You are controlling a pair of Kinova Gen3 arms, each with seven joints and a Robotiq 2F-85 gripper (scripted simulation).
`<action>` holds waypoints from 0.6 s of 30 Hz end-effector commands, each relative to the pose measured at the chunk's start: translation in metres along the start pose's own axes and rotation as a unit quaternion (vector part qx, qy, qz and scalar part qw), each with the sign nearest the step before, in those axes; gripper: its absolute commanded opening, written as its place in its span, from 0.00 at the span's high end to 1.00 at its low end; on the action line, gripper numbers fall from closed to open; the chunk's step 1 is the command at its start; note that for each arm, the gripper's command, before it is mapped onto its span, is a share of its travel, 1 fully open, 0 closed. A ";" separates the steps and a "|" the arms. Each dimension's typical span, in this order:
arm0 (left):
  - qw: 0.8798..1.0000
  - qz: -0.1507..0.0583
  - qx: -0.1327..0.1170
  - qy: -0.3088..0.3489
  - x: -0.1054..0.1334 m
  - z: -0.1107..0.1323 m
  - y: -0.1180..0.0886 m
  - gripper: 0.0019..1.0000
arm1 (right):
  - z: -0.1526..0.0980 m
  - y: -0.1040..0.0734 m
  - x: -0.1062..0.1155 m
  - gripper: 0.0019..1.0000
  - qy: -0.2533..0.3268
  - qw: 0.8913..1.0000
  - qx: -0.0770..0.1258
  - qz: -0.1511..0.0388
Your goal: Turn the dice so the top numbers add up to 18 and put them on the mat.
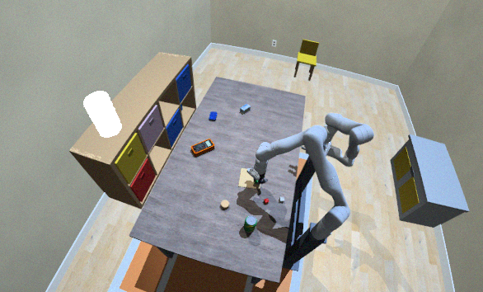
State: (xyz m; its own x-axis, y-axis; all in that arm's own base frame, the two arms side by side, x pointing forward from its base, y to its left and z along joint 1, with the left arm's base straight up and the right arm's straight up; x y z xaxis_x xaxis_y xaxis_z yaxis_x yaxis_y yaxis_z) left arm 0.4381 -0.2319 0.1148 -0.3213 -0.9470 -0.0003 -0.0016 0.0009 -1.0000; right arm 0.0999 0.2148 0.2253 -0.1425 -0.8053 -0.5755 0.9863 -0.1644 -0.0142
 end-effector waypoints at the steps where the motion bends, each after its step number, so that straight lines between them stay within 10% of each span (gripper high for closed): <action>1: 1.000 0.000 0.001 0.000 0.000 0.000 -0.023 0.71 | 0.000 0.000 0.000 0.00 0.001 1.000 0.000 0.000; 18: 1.000 0.000 0.001 0.000 0.000 0.000 -0.090 0.71 | 0.000 0.000 0.000 0.00 0.001 1.000 0.000 0.000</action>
State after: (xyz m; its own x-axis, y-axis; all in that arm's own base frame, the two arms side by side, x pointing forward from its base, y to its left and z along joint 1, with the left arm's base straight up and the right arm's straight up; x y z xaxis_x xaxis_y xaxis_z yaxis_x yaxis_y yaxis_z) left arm 0.4382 -0.2319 0.2003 -0.3213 -0.9470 -0.0002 -0.0009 0.0005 -1.0000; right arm 0.0999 0.2148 0.2253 -0.1425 -0.8053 -0.5755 0.9863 -0.1644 -0.0142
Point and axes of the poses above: on each arm, the point where the finger pads meet when closed, its own y axis out along the fingers, its own z axis across the jaws, x = y × z, the point moved 8 cm from there along -y, back along the fingers, and after that the axes turned 11 degrees about -y, right-handed, at the moved point
